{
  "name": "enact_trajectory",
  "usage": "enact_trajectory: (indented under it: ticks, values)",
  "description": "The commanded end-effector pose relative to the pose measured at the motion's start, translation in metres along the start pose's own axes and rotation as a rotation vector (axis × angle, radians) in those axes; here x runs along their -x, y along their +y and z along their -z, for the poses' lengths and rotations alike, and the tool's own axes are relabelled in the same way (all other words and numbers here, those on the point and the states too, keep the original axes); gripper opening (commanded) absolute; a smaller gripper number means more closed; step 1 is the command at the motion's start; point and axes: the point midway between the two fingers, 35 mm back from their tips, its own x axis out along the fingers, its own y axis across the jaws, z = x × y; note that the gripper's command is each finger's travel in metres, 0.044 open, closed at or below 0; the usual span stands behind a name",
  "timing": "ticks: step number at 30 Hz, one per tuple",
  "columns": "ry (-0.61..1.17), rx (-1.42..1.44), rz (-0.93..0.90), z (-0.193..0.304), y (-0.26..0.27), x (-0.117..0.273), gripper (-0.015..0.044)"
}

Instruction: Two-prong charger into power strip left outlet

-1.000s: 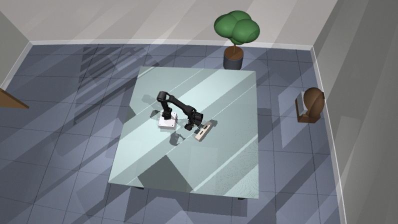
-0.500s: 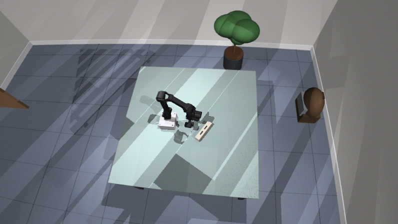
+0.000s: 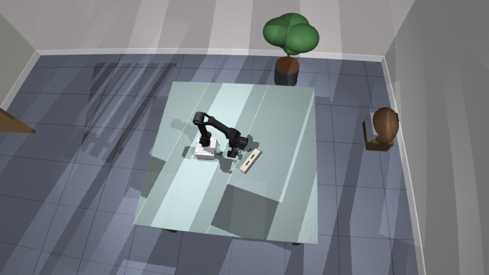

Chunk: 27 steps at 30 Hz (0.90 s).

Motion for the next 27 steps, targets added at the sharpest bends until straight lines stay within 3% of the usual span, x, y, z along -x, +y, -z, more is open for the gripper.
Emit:
enact_trajectory:
  ticks: [1,27]
  values:
    - [0.005,0.004,-0.005,0.001,0.001,-0.006,0.044]
    - [0.005,0.004,-0.005,-0.002,0.001,-0.048,0.044]
